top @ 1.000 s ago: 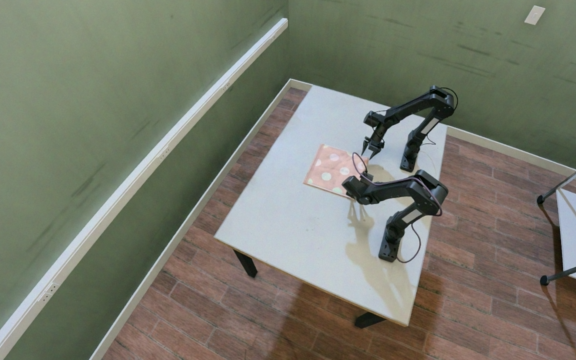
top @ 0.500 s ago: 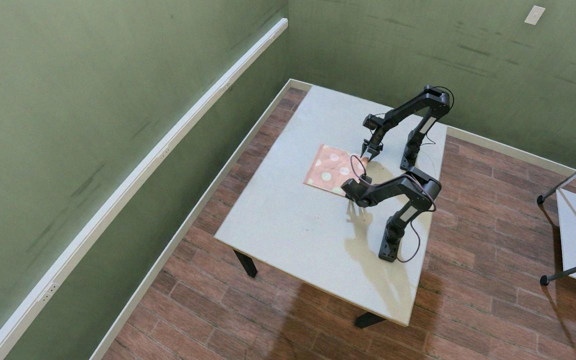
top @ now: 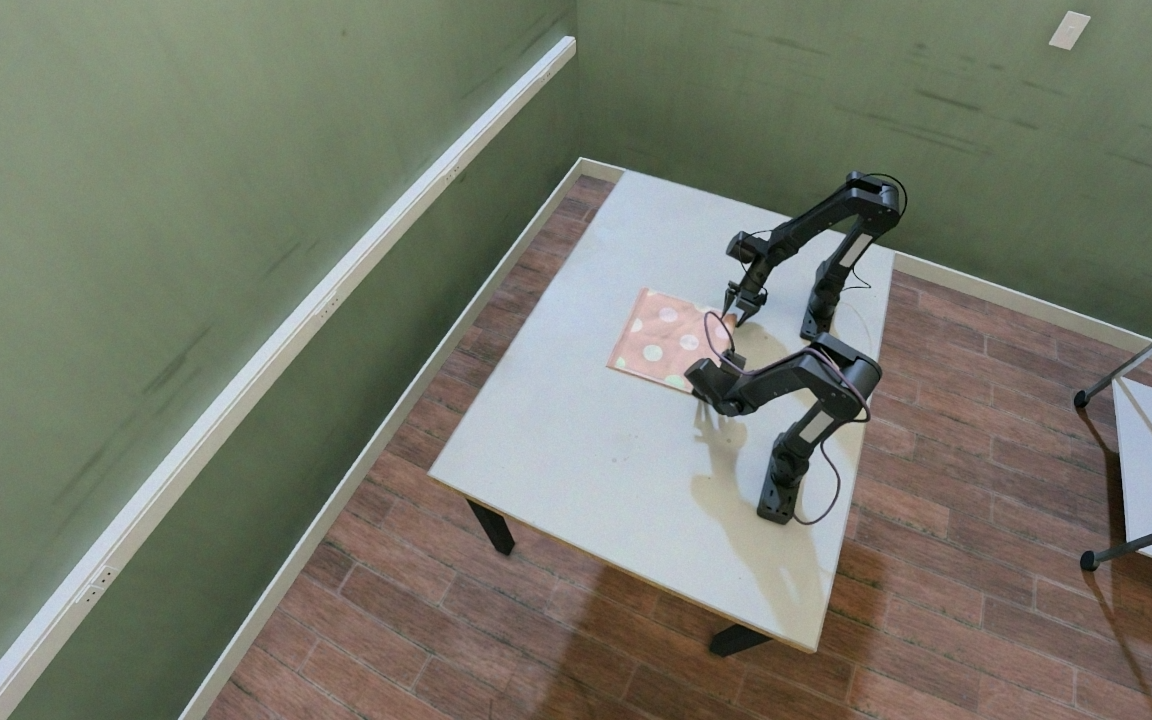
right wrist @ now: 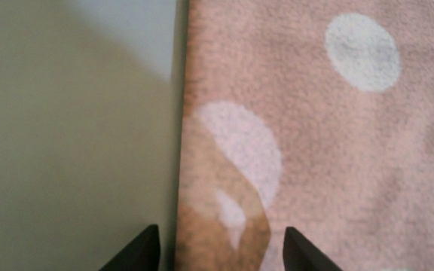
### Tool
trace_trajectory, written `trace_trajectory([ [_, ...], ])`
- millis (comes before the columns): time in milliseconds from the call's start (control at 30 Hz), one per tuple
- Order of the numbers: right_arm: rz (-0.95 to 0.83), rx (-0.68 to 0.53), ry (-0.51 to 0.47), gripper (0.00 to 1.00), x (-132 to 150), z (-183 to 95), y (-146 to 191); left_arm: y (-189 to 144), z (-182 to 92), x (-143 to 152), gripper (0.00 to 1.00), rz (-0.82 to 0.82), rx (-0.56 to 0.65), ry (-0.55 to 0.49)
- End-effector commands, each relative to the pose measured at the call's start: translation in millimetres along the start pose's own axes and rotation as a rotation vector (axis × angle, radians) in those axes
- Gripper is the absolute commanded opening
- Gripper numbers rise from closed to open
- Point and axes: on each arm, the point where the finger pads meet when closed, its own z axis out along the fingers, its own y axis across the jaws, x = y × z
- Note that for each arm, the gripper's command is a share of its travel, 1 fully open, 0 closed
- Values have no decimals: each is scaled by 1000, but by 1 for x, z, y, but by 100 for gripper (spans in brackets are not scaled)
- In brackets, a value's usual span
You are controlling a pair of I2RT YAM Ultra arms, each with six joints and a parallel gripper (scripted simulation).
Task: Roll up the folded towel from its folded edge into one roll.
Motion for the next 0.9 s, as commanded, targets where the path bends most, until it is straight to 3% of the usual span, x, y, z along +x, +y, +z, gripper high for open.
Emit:
trace_trajectory([
  [0, 11, -5, -5, 49, 1, 1, 1, -2, 2, 1, 49, -10, 6, 0],
  [867, 11, -5, -5, 49, 0, -2, -9, 0, 2, 4, 49, -10, 6, 0],
])
